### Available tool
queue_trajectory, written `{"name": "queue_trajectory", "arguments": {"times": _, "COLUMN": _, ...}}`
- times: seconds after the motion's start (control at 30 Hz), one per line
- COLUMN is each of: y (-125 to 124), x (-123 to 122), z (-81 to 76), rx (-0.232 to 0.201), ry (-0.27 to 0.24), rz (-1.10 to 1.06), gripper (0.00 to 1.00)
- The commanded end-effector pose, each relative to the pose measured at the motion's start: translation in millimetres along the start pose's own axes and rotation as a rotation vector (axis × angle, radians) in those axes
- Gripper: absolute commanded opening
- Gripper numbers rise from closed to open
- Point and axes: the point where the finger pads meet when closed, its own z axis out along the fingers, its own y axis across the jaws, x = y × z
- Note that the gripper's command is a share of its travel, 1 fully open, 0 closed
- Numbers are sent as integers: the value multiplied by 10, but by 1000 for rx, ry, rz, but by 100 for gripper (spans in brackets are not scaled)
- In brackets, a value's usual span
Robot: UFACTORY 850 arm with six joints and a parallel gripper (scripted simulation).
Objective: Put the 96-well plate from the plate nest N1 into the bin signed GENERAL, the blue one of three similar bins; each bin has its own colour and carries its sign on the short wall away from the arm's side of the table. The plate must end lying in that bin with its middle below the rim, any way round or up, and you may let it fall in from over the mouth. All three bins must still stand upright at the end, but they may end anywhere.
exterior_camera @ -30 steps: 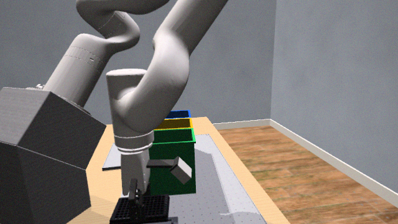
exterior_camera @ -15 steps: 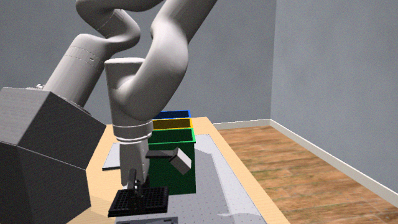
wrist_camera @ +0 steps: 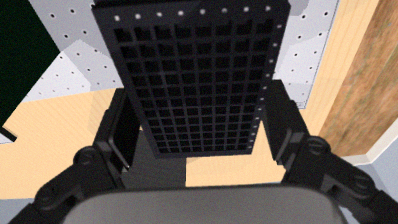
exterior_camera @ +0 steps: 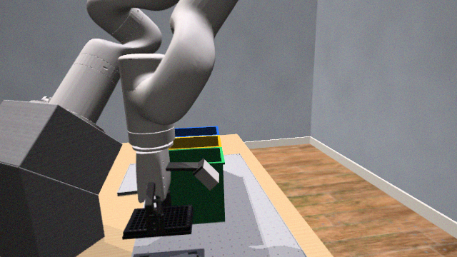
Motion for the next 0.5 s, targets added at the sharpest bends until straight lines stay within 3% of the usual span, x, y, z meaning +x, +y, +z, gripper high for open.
{"name": "queue_trajectory", "arguments": {"times": 0.0, "y": 5, "x": 5, "z": -71, "rx": -1, "ry": 1, "rz": 0, "gripper": 0}}
{"name": "queue_trajectory", "arguments": {"times": 0.47, "y": 5, "x": 4, "z": -272, "rx": -1, "ry": 1, "rz": 0, "gripper": 0}}
